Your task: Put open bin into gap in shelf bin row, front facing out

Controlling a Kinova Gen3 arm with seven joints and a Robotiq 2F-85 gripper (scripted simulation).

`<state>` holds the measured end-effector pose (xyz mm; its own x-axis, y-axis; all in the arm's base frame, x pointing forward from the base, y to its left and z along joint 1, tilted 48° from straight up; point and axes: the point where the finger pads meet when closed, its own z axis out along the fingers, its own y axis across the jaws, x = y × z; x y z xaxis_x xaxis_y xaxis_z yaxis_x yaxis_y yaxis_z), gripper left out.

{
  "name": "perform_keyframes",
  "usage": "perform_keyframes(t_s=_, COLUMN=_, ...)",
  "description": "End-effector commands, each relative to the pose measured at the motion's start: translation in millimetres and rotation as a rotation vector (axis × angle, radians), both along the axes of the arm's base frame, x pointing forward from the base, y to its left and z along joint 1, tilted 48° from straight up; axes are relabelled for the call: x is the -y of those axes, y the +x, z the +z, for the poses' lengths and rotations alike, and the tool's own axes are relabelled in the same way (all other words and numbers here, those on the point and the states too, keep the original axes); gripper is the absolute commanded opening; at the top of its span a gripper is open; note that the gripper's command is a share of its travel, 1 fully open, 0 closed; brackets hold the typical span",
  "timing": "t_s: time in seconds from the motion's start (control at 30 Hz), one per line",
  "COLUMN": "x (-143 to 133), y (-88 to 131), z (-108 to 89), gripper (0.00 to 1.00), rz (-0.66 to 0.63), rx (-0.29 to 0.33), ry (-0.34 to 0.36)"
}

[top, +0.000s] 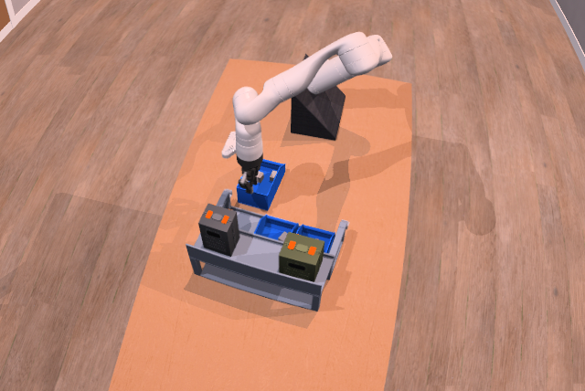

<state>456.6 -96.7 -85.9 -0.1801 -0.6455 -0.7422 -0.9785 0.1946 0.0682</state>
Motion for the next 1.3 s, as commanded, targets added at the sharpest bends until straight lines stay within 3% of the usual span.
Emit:
perform_keyframes(t_s=0.0, x=-0.9, y=0.8, z=-1.3, gripper=0.39, rz=-0.002, rx=0.002, ry=-0.001)
perform_keyframes(t_s=1.27, x=-15.5, y=3.1, z=-14.8, gripper=0.39, rz=-0.002, rx=0.002, ry=-0.001)
